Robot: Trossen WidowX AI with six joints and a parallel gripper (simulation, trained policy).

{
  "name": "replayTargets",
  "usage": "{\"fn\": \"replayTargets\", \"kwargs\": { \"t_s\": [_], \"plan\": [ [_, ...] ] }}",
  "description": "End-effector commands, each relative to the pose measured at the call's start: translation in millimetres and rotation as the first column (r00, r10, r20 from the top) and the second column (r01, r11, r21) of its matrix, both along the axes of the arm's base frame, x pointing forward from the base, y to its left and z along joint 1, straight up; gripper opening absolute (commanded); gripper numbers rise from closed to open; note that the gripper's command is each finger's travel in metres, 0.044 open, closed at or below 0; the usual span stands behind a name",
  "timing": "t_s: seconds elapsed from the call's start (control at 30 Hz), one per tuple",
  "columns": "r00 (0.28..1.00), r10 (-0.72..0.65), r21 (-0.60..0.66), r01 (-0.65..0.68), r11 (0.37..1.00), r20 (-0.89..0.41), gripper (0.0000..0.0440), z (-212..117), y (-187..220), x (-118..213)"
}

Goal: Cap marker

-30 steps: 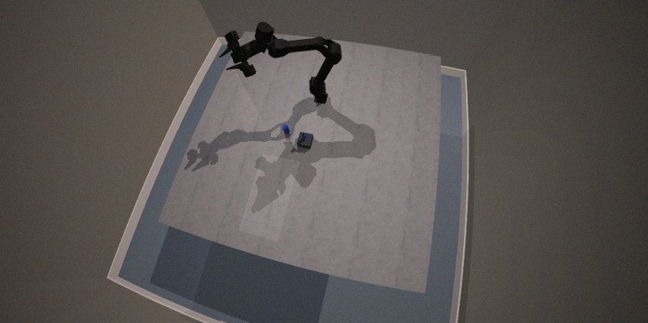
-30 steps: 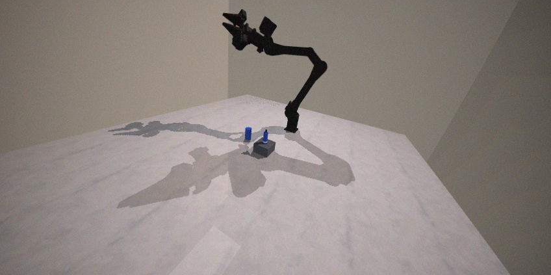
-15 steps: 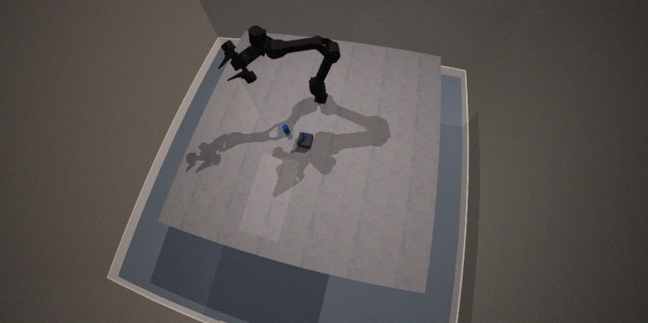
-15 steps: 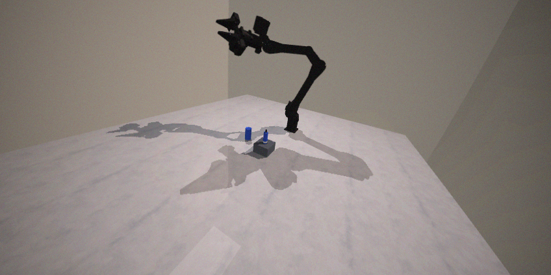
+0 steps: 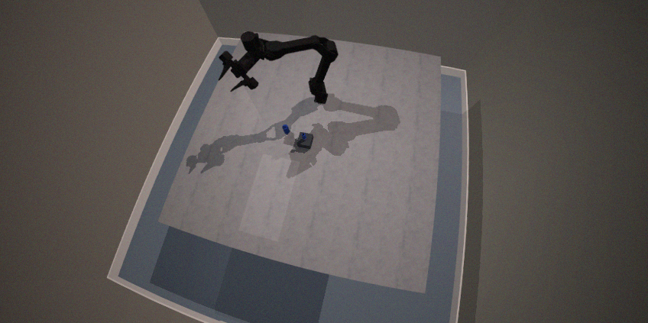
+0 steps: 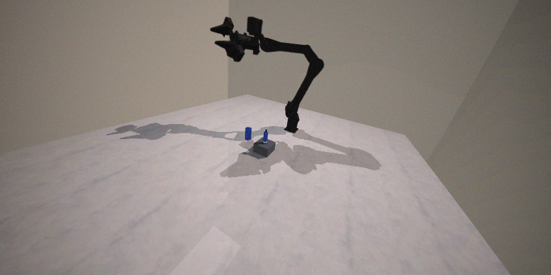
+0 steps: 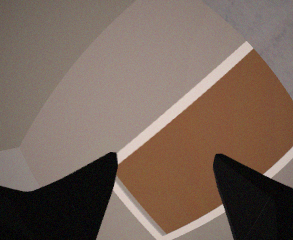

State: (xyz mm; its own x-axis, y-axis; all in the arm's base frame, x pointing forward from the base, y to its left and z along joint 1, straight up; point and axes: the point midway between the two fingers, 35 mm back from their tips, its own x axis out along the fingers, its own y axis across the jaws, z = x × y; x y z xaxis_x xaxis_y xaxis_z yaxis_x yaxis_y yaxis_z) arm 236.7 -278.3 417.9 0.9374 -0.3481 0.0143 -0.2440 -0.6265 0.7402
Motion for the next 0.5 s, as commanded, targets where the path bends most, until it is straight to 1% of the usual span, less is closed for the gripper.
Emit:
{"fn": "replayTargets", "kwargs": {
  "t_s": [0.0, 0.47],
  "plan": [
    [1.0, 0.009, 0.014, -0.009, 1.0, -0.024, 0.03, -6, -1, 5],
    [0.988, 0.062, 0.094, -0.049, 0.994, -0.143, 0.0312, -38, 4, 25]
  ]
}}
